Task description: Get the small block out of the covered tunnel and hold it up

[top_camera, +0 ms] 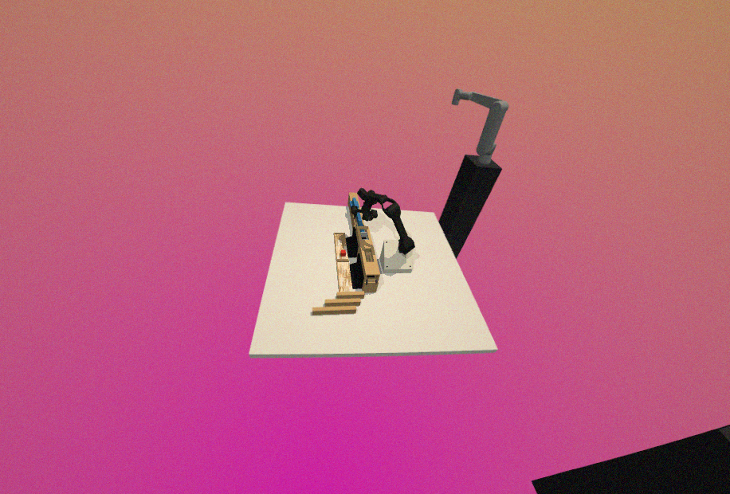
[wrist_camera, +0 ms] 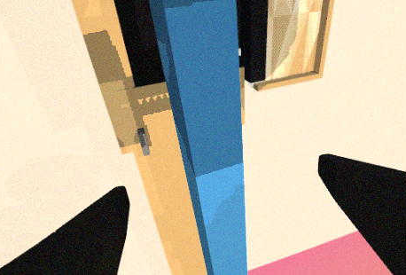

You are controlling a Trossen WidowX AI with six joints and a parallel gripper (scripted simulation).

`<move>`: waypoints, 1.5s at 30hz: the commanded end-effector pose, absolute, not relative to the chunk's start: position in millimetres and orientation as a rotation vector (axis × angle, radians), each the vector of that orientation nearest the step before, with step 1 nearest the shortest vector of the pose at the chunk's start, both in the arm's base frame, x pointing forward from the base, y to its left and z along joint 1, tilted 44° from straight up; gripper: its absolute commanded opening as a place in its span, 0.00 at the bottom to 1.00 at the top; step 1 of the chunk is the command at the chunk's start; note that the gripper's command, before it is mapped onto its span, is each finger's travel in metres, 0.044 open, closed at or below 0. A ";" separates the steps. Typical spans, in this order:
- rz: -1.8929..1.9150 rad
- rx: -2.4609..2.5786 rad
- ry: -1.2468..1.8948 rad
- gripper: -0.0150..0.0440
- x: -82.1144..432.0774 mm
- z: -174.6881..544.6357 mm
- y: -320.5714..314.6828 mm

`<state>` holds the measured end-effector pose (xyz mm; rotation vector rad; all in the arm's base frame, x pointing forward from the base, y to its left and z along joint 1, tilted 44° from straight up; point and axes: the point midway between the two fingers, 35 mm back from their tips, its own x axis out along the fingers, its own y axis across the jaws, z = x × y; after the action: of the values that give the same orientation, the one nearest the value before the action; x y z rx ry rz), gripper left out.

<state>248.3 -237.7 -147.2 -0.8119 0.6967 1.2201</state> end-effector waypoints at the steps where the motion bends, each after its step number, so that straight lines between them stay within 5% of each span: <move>1: 1.228 -0.815 0.692 1.00 249.9 -128.3 -216.8; 31: 1.228 -0.815 0.690 1.00 250.9 -155.4 -188.5; 45: 1.225 -0.825 0.693 0.38 251.5 -151.6 -194.3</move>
<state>250.4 -194.3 -152.1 -0.8246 0.6984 1.2288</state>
